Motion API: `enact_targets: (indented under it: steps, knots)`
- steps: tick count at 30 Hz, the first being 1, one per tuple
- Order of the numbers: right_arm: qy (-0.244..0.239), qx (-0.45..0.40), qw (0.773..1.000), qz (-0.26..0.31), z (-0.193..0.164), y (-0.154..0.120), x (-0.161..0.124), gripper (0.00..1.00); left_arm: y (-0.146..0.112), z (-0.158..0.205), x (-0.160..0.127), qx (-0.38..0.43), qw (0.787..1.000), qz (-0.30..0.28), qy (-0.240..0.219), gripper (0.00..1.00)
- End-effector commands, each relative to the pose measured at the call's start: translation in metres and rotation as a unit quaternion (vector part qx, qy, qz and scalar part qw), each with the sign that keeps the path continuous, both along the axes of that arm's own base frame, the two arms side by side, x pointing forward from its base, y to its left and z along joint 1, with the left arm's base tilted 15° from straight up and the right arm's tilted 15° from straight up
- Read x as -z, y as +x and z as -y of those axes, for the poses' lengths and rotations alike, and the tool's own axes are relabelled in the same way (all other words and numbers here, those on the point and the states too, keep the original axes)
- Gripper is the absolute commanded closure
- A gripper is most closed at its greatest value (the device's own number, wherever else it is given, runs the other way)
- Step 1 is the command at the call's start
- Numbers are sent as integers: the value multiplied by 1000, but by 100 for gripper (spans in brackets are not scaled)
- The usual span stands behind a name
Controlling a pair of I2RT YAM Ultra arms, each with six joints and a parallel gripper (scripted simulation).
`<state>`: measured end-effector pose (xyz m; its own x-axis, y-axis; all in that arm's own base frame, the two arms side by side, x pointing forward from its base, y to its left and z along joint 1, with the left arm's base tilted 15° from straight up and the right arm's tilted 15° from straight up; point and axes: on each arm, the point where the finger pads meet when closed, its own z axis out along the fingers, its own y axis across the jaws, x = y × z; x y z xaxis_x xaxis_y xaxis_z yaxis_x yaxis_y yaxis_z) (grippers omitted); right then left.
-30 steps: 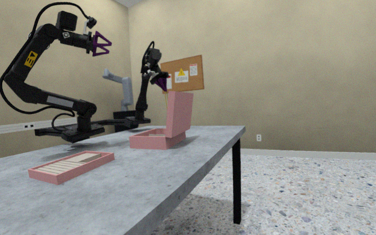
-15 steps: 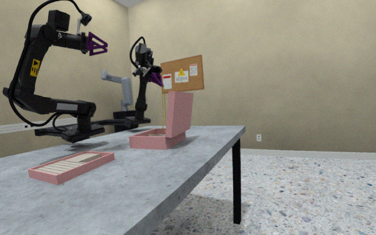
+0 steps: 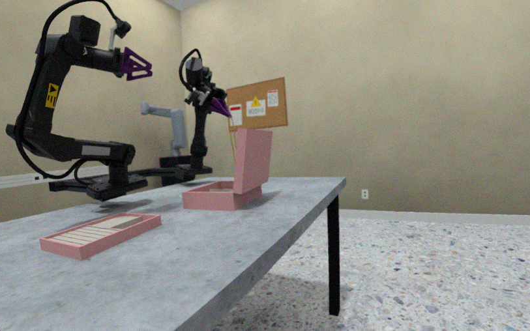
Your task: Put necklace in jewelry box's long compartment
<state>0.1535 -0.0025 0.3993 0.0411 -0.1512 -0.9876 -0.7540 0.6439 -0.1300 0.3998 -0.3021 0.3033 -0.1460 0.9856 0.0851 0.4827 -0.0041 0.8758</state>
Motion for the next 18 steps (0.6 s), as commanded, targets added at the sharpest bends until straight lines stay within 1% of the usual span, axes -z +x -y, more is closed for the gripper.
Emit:
enact_targets:
  steps: [1, 4, 6, 8, 15, 18]
  knots:
    - [-29, 4, 1000, 5, 1, 2, 6, 0, 4, 20, -27, 0, 998, 49, -31, 100]
    - [-29, 4, 1000, 5, 1, 2, 6, 0, 8, 25, -28, 0, 998, 58, -36, 100]
    - [-29, 4, 1000, 5, 1, 2, 6, 0, 10, 28, -21, 1, 998, 58, -33, 100]
    - [-29, 4, 1000, 5, 1, 2, 6, 0, 10, 28, -21, 1, 998, 58, -33, 100]
    - [-29, 4, 1000, 6, 1, 2, 6, 0, 23, 25, -18, -1, 996, 77, -55, 100]
    - [-29, 4, 1000, 6, 1, 2, 6, 0, 28, 25, -7, -1, 995, 80, -58, 100]
